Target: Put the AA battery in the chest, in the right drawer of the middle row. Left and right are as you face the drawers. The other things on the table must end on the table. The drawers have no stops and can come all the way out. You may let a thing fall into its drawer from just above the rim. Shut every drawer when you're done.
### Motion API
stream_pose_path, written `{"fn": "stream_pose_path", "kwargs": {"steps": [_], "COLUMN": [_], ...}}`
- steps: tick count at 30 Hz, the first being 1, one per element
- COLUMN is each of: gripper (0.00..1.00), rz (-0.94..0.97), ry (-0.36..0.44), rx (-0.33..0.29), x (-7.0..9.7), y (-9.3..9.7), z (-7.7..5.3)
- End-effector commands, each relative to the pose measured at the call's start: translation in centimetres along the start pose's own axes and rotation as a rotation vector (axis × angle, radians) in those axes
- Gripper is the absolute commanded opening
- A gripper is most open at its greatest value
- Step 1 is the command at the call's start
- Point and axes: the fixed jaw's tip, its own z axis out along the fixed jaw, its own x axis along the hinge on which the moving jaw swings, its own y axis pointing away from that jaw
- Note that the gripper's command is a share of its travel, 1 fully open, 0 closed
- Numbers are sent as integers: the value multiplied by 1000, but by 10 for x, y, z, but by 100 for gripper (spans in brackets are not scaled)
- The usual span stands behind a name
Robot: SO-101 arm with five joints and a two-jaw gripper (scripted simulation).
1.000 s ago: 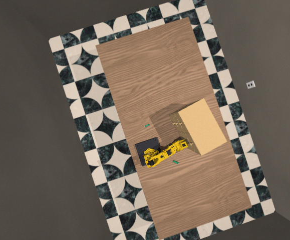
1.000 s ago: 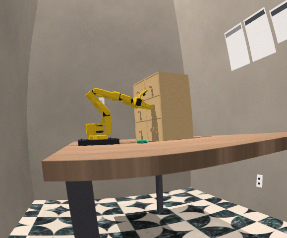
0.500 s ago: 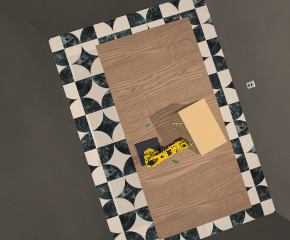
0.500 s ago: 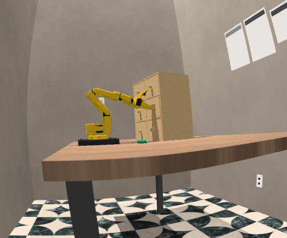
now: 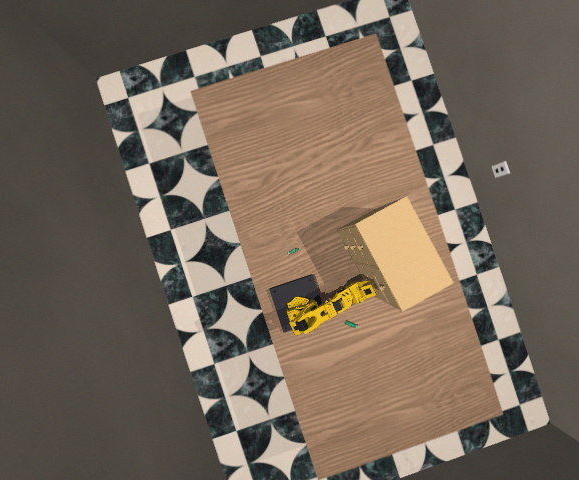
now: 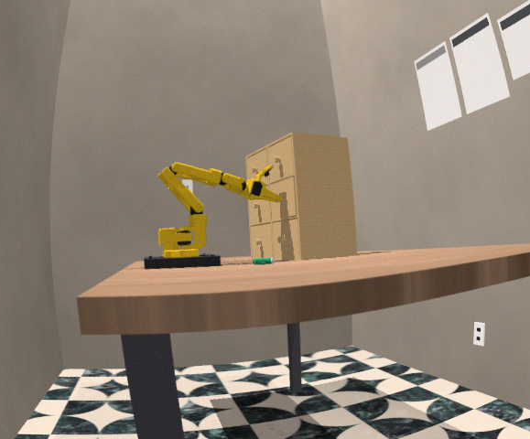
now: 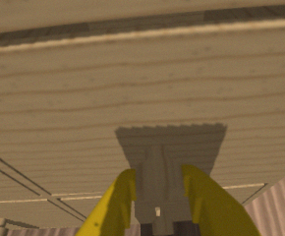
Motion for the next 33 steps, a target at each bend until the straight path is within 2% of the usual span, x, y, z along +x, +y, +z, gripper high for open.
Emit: {"fn": "stream_pose_path", "kwargs": {"steps": [1, 16, 33], "gripper": [0, 0, 0], "rz": [-7, -7, -9], "ry": [6, 6, 5], "rx": [-22, -22, -6], "x": [3, 3, 2], "y": [6, 6, 1], "z": [0, 0, -10]}}
